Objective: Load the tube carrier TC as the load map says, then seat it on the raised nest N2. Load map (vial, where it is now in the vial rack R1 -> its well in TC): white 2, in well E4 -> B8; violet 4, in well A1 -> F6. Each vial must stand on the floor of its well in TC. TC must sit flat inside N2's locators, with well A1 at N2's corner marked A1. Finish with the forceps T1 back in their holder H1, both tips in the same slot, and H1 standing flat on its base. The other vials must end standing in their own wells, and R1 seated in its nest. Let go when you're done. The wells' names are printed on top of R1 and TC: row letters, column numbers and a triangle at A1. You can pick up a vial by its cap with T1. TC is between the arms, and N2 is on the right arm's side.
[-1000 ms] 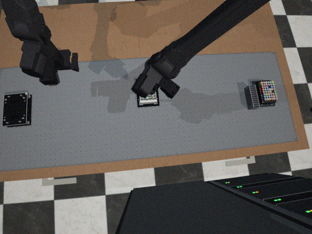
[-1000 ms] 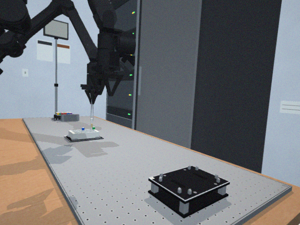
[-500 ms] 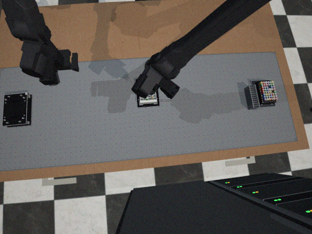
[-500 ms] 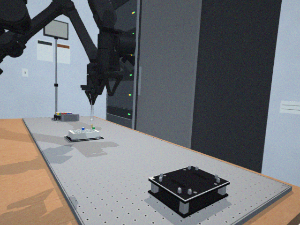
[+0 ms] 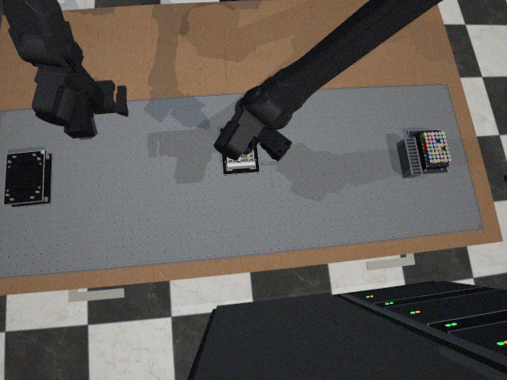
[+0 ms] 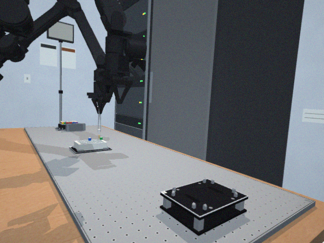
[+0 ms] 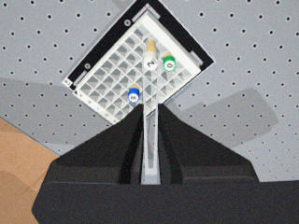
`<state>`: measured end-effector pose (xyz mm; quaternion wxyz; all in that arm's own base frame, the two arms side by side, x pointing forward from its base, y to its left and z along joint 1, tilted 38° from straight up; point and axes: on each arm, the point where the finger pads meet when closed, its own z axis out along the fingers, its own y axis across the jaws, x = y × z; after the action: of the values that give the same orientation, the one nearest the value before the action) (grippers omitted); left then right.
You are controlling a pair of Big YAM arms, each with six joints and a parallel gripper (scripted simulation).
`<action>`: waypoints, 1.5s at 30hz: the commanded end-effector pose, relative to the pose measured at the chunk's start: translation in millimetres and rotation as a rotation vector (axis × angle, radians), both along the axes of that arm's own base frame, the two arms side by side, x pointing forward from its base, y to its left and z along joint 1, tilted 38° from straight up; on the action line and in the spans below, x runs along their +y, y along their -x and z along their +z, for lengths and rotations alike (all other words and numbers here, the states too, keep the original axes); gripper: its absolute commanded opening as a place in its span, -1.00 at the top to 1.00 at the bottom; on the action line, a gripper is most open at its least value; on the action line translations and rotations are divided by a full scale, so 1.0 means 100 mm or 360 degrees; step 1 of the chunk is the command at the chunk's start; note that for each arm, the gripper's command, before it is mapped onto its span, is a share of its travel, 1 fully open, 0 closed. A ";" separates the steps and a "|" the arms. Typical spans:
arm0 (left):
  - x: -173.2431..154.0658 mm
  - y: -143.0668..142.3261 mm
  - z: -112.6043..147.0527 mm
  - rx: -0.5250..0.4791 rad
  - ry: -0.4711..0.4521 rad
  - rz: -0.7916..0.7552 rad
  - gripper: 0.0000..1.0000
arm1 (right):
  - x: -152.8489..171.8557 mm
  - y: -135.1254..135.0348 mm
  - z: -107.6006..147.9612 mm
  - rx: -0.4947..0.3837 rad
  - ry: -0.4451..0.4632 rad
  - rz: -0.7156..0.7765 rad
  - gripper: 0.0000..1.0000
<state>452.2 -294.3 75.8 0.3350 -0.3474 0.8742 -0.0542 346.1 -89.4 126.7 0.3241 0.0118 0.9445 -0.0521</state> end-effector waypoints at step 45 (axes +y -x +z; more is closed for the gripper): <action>-0.01 -0.23 0.09 -0.0076 0.0067 0.0036 0.82 | -0.02 -0.04 0.09 -0.0028 0.0007 -0.0005 -1.00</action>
<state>458.5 -293.6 66.5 0.3358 -0.3467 0.8741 -0.0545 346.1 -89.4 126.7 0.3241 0.0118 0.9445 -0.0521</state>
